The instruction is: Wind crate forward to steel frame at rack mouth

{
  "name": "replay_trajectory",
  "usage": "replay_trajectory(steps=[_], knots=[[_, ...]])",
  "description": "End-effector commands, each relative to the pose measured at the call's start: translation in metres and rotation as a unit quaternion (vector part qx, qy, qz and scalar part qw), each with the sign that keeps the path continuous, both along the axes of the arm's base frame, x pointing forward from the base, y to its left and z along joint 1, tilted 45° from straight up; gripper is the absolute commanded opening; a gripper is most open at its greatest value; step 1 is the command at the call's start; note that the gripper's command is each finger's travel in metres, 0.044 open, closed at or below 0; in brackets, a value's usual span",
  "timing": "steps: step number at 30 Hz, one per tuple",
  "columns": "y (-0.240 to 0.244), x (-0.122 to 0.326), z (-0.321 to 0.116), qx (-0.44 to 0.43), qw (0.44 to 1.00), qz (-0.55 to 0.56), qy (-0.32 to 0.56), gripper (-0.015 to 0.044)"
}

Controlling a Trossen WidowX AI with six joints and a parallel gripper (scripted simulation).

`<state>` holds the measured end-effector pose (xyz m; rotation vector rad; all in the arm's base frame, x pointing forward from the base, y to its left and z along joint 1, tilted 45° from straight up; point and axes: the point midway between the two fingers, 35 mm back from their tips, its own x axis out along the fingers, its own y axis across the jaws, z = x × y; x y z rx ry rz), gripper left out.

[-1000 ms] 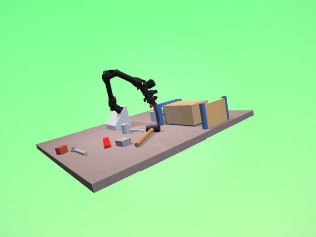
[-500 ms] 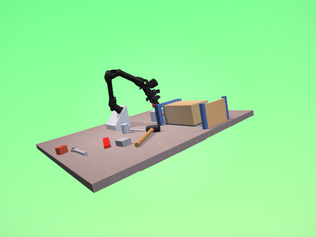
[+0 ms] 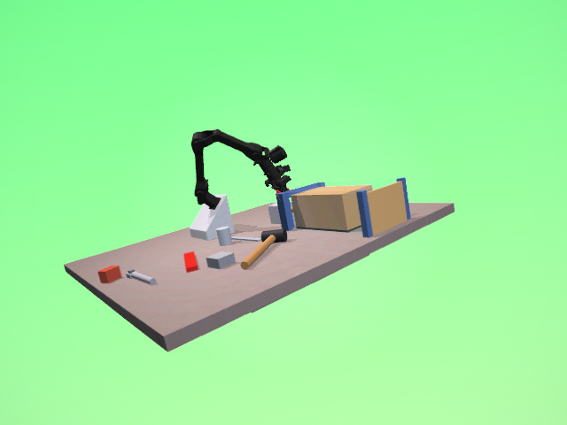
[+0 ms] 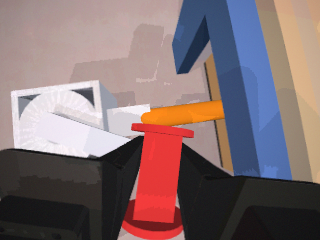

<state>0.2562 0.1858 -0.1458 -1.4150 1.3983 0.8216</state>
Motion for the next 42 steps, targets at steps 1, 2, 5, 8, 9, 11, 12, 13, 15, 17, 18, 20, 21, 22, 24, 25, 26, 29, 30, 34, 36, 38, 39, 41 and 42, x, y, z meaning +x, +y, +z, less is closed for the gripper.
replay_trajectory(steps=[1,2,5,8,9,11,12,13,15,17,18,20,21,22,24,25,26,29,30,34,36,38,39,41,42], knots=[[0.009,0.004,-0.010,0.006,1.000,-0.002,-0.002,0.0000],[0.009,0.004,-0.010,0.006,1.000,-0.002,-0.002,0.0000],[0.012,0.004,-0.013,0.006,1.000,-0.002,-0.002,0.0000],[0.015,0.005,-0.015,0.007,1.000,-0.002,-0.002,0.0000],[0.016,0.005,-0.016,0.007,1.000,-0.002,-0.002,0.0000],[0.018,0.005,-0.018,0.007,1.000,-0.002,-0.002,0.0000],[0.018,0.005,-0.019,0.007,1.000,-0.002,-0.002,0.0000],[0.020,0.005,-0.020,0.007,1.000,-0.002,-0.002,0.0000],[0.021,0.005,-0.022,0.007,1.000,-0.002,-0.002,0.0000],[0.023,0.005,-0.023,0.007,1.000,-0.002,-0.002,0.0000],[0.024,0.005,-0.024,0.007,1.000,-0.002,-0.002,0.0000],[0.026,0.005,-0.026,0.007,1.000,-0.002,-0.002,0.0000],[0.027,0.005,-0.027,0.007,1.000,-0.002,-0.002,0.0000],[0.028,0.005,-0.027,0.007,1.000,-0.002,-0.002,0.0000],[0.030,0.005,-0.029,0.007,1.000,-0.002,-0.002,0.0000],[0.031,0.005,-0.030,0.007,1.000,-0.002,-0.003,0.0000],[0.031,0.005,-0.031,0.007,1.000,-0.002,-0.003,0.0000],[0.034,0.004,-0.034,0.007,1.000,-0.002,-0.003,0.0000],[0.035,0.004,-0.034,0.007,1.000,-0.002,-0.003,0.0000],[0.039,0.003,-0.038,0.008,1.000,-0.002,-0.003,0.0000],[0.040,0.002,-0.039,0.008,1.000,-0.002,-0.003,0.0000],[0.042,0.002,-0.041,0.008,1.000,-0.002,-0.003,0.0000],[0.043,0.001,-0.042,0.008,1.000,-0.002,-0.003,0.0000],[0.045,0.001,-0.044,0.008,1.000,-0.002,-0.003,0.0000],[0.046,0.000,-0.044,0.008,1.000,-0.002,-0.003,0.0000]])
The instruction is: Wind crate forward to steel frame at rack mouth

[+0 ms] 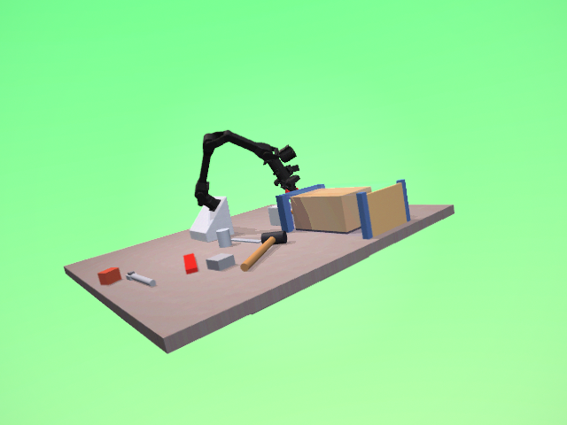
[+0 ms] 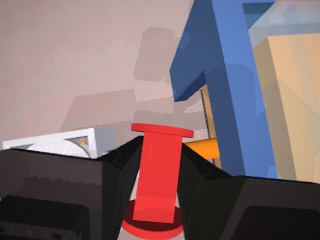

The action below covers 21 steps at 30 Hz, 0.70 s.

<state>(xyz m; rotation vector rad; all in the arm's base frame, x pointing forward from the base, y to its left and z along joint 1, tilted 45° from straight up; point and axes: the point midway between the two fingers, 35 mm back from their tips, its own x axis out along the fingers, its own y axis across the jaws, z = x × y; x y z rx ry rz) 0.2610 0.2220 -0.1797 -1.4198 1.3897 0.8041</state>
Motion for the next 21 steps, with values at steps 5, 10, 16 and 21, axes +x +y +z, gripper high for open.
replay_trajectory(steps=[5,10,16,21], knots=[[0.014,-0.007,-0.015,0.010,1.000,0.000,0.006,0.0000],[0.018,-0.009,-0.019,0.010,1.000,0.000,0.006,0.0000],[0.023,-0.013,-0.023,0.011,1.000,0.000,0.006,0.0000],[0.027,-0.017,-0.027,0.011,1.000,0.000,0.006,0.0000]])
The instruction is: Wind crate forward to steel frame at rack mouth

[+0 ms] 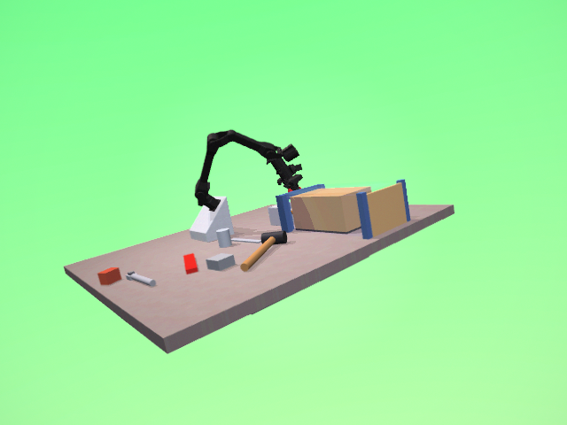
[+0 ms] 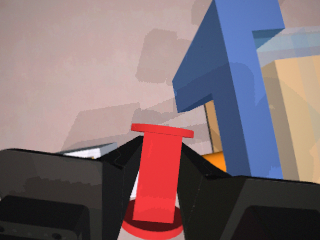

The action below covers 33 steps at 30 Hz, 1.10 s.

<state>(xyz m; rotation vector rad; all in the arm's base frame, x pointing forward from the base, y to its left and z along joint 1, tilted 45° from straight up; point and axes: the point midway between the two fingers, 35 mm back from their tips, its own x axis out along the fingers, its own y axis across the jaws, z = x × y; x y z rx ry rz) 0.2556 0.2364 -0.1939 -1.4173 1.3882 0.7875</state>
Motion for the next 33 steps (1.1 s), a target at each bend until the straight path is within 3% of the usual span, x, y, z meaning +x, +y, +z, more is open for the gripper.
replay_trajectory(steps=[1,33], knots=[[0.013,-0.012,-0.013,0.013,1.000,0.004,0.012,0.0000],[0.033,-0.041,-0.033,0.014,1.000,0.004,0.012,0.0000]])
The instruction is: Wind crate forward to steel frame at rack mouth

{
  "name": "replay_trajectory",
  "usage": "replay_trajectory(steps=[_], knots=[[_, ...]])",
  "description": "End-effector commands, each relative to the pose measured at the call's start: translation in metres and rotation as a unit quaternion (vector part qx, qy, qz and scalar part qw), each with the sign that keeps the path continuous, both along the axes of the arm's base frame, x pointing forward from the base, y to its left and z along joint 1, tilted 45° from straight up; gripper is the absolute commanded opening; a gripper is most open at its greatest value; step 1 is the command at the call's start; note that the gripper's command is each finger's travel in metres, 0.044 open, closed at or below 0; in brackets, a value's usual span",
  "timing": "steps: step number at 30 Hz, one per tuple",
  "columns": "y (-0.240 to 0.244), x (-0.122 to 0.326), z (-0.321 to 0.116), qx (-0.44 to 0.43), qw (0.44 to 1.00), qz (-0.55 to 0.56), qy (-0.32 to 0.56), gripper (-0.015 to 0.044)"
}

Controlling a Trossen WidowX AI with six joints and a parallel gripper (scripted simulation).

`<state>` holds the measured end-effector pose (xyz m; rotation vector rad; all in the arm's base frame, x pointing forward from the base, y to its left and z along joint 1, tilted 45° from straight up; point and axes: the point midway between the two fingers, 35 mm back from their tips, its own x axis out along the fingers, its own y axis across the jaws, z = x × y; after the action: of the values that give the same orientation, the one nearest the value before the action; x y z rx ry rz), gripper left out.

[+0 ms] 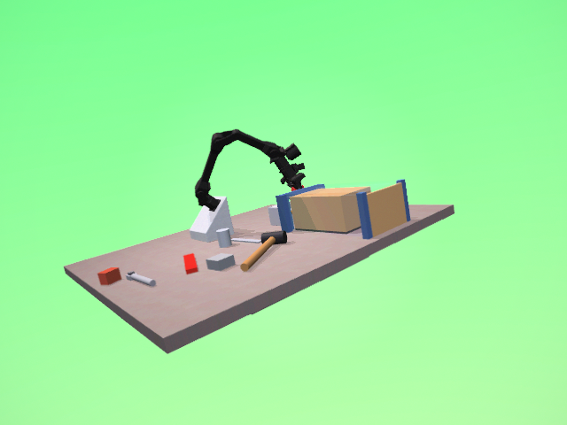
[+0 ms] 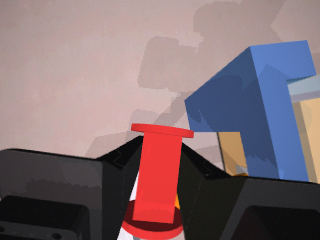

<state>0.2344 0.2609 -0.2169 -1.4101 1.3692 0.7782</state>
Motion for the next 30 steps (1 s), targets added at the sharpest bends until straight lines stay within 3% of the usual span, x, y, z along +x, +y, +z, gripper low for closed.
replay_trajectory(steps=[1,30], knots=[[0.009,-0.021,-0.011,0.008,1.000,0.006,0.021,0.0000],[0.018,-0.055,-0.021,0.009,1.000,0.006,0.022,0.0000]])
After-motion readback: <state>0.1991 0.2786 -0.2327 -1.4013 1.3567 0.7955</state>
